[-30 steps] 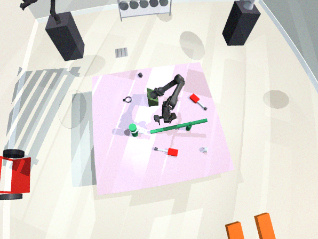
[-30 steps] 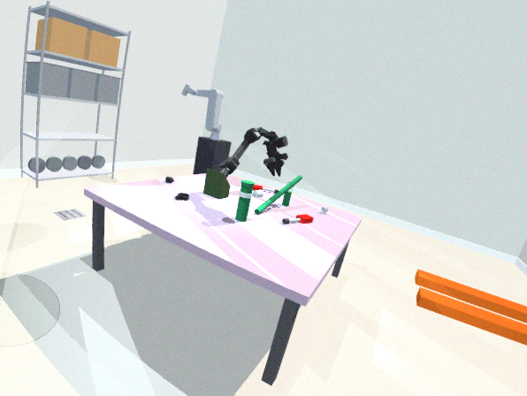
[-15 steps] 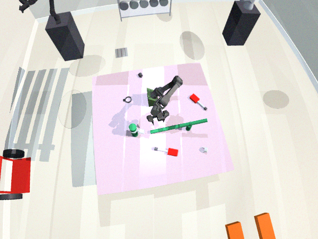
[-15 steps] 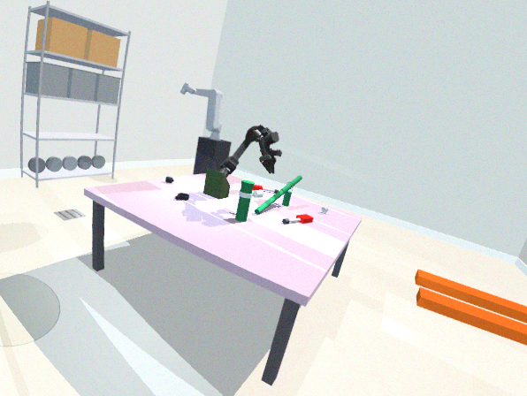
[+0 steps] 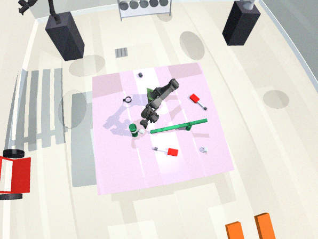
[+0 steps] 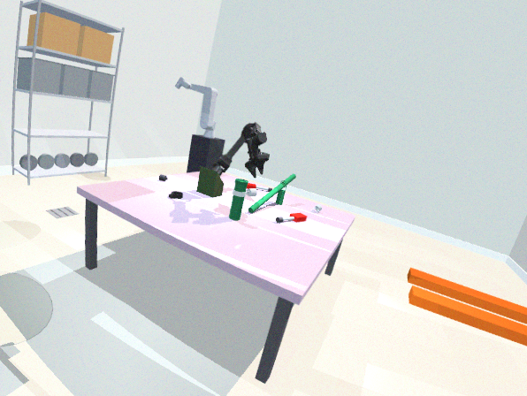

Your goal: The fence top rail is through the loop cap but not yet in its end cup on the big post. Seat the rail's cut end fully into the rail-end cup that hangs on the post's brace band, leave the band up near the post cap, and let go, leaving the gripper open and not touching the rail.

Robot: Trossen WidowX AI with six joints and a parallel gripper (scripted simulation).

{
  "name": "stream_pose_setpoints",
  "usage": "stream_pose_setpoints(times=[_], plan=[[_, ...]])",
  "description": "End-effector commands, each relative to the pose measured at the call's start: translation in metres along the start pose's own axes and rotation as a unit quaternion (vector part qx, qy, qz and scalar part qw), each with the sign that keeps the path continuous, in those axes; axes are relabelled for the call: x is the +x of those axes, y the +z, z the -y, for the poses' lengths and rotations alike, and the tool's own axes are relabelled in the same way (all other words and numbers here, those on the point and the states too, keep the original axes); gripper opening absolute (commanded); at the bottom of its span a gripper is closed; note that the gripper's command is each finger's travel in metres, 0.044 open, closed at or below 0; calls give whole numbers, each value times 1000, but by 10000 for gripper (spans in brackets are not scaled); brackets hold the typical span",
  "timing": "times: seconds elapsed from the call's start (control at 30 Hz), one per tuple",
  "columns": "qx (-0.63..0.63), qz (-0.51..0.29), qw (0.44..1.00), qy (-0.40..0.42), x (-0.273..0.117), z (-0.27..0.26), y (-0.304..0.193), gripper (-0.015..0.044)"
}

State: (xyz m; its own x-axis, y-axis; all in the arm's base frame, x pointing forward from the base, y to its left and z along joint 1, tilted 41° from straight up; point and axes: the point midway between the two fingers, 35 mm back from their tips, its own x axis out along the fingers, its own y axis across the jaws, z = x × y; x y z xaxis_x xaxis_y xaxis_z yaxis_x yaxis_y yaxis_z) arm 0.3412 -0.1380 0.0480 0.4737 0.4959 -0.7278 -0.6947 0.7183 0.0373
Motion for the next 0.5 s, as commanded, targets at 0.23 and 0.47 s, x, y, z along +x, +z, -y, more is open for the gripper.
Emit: stream_pose_setpoints(times=[0.23, 0.47], plan=[[-161, -32, 986, -13, 9, 23, -37, 440], [-161, -32, 986, -13, 15, 21, -38, 440]])
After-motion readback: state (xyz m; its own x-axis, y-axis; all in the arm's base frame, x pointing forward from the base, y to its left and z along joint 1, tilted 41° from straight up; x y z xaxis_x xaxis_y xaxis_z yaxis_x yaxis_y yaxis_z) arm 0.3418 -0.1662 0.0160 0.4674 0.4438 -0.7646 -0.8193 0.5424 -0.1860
